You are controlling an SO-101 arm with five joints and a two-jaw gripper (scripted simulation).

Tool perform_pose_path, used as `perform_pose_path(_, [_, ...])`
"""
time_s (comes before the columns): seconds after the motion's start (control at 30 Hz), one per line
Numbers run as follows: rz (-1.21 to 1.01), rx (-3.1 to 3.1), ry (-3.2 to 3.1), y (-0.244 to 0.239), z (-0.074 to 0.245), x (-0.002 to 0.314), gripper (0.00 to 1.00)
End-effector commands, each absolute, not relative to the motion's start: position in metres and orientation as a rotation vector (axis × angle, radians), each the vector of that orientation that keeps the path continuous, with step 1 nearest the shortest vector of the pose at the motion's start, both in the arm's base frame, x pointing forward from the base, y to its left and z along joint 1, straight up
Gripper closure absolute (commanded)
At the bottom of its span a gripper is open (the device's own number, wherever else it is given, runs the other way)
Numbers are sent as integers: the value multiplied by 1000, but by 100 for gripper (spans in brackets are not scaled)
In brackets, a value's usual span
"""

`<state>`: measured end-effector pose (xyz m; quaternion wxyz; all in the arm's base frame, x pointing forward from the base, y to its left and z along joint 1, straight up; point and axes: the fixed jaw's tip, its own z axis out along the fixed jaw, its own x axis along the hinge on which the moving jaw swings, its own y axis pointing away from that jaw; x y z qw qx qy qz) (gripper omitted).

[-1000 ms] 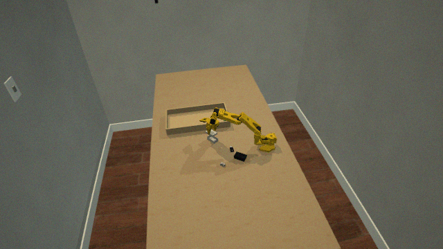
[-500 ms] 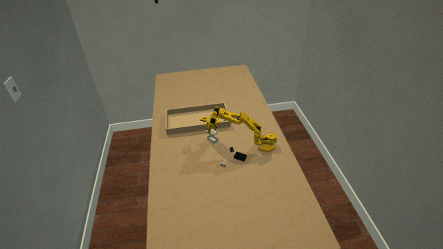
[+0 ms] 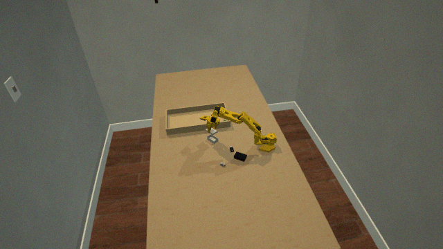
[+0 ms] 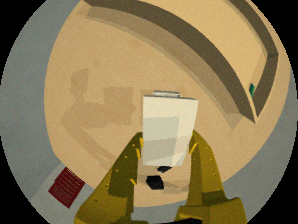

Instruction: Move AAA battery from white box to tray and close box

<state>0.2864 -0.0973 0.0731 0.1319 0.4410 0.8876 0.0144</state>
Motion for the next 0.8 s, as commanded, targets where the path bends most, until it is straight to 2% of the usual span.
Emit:
perform_pose_path(0.0, [52,1229,2529,-95,92,288,80])
perform_pose_path(0.77, [50,1247,2547,-94,89,286,80])
